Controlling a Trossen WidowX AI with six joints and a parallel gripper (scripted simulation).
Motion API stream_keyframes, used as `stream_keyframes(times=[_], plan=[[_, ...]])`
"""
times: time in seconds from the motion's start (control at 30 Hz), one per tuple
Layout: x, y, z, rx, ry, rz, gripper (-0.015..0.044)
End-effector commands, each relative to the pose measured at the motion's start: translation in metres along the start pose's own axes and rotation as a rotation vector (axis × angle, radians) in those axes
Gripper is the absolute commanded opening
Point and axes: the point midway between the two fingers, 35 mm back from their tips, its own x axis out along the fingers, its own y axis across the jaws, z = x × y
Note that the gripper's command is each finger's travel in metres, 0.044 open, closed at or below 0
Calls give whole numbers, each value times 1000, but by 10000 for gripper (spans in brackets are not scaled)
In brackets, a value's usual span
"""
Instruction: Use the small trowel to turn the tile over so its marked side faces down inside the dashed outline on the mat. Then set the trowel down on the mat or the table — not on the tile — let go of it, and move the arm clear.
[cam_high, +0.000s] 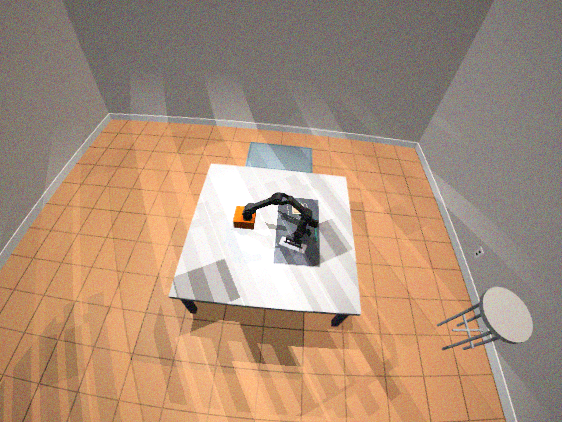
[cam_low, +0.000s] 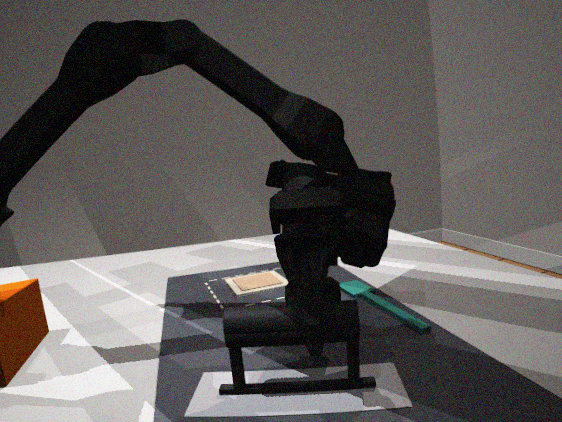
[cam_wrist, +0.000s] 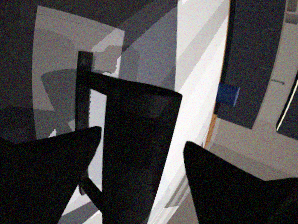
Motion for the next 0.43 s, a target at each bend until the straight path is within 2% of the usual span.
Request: stream_keyframes(times=[0.0, 0.27, 0.4], plan=[[-20, 3, 2, 3, -10, 9, 300], [-49, 0, -2, -1, -5, 10, 300], [-78, -36, -28, -5, -7, 8, 300]])
